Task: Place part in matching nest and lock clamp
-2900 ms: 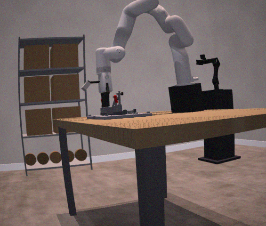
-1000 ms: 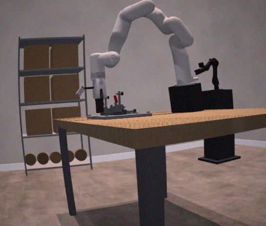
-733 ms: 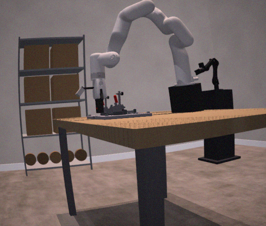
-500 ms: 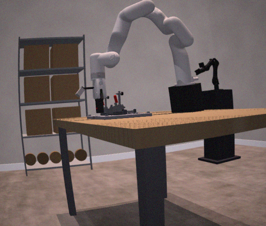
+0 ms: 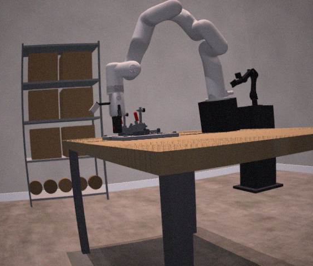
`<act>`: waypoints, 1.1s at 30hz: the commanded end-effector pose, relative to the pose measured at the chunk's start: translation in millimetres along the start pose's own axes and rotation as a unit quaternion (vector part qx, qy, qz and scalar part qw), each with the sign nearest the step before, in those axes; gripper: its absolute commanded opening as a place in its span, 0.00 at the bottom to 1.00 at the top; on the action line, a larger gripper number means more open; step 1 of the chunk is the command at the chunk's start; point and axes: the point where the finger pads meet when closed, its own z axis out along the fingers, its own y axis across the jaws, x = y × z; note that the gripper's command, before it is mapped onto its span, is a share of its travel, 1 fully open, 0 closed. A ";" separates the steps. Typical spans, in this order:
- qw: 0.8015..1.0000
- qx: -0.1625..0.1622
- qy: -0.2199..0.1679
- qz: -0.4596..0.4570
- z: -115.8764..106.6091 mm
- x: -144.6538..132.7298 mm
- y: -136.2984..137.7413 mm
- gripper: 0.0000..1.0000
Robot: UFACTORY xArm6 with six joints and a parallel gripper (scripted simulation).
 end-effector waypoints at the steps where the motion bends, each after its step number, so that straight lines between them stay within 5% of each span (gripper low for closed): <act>1: 1.000 0.000 0.001 0.000 -0.2 1.2 0.0 0.00; 32: 1.000 0.000 0.001 0.000 2.8 2.3 0.0 0.00; 33: 1.000 0.000 0.001 0.000 2.8 2.3 0.0 0.47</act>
